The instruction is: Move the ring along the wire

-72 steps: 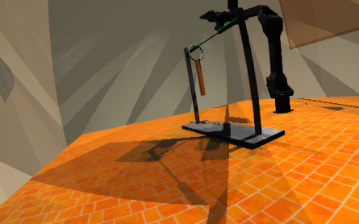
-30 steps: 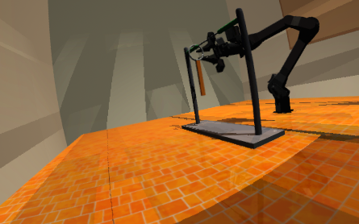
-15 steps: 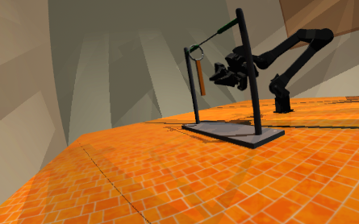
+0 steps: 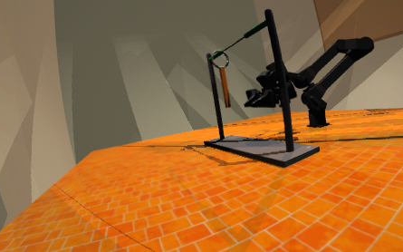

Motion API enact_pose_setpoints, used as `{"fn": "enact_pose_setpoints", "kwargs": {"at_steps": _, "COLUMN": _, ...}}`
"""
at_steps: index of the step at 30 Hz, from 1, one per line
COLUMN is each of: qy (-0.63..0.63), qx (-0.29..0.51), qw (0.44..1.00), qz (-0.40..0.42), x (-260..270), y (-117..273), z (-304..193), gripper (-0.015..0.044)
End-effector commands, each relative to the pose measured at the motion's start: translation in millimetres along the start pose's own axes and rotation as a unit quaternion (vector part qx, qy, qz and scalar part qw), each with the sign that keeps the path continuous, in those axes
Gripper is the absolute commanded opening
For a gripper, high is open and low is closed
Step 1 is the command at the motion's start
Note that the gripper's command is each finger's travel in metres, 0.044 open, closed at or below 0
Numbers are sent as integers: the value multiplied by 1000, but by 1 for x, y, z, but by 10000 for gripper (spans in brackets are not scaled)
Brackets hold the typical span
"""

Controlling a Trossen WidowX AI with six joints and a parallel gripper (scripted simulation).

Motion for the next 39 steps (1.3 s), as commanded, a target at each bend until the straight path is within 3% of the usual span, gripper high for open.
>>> {"fn": "enact_pose_setpoints", "kwargs": {"at_steps": 1, "qy": -15, "qx": -6, "qw": 1000, "qz": 4, "x": 0, "y": -10, "z": 13, "gripper": 160}}
{"fn": "enact_pose_setpoints", "kwargs": {"at_steps": 8, "qy": -43, "qx": -21, "qw": 999, "qz": 15, "x": 3, "y": -31, "z": 35, "gripper": 160}}
{"fn": "enact_pose_setpoints", "kwargs": {"at_steps": 39, "qy": -43, "qx": -22, "qw": 999, "qz": 15, "x": 2, "y": -68, "z": 43, "gripper": 160}}
Point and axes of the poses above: the point midway between the two fingers, 35 mm back from their tips, its own y axis back along the fingers, its own x axis across the jaws, z = x × y, the point moved 4 cm from there along y, back along the fingers, and after that the axes turned 15 degrees about -y, right-handed, at the moved point
